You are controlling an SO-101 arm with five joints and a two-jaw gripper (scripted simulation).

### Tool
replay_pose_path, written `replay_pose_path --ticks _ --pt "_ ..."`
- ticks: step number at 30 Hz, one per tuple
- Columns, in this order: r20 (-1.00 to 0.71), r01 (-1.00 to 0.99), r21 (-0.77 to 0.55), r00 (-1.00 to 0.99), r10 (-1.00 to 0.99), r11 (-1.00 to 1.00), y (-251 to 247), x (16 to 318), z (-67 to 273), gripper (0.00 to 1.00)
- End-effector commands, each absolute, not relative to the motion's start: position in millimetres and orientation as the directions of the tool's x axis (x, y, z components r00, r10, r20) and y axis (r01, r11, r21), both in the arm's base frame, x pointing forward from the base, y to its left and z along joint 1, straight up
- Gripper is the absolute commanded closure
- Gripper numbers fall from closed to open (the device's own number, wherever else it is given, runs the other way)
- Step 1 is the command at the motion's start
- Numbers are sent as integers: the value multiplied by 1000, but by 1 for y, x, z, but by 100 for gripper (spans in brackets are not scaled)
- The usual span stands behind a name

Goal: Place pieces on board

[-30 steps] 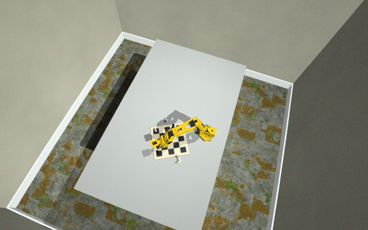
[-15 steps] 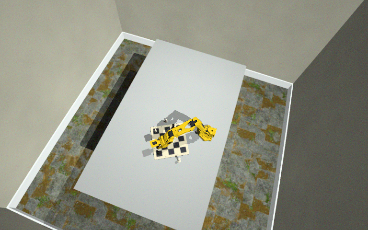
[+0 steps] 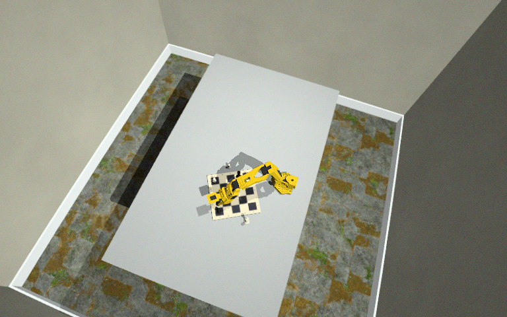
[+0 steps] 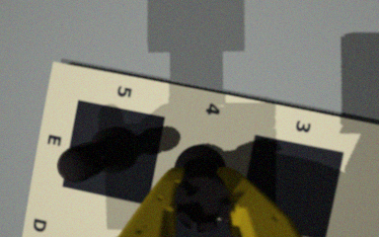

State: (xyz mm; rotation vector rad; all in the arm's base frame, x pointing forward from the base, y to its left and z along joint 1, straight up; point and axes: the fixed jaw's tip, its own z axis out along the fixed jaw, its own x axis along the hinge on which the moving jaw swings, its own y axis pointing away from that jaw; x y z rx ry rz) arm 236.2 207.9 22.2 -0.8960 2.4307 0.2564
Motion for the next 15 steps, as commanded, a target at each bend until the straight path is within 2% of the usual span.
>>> replay_pose_path --ticks 1,15 --pt "-528 -644 -3 -648 -548 765 205 234 15 100" --pt "-528 -643 -3 -649 -547 766 205 235 17 100"
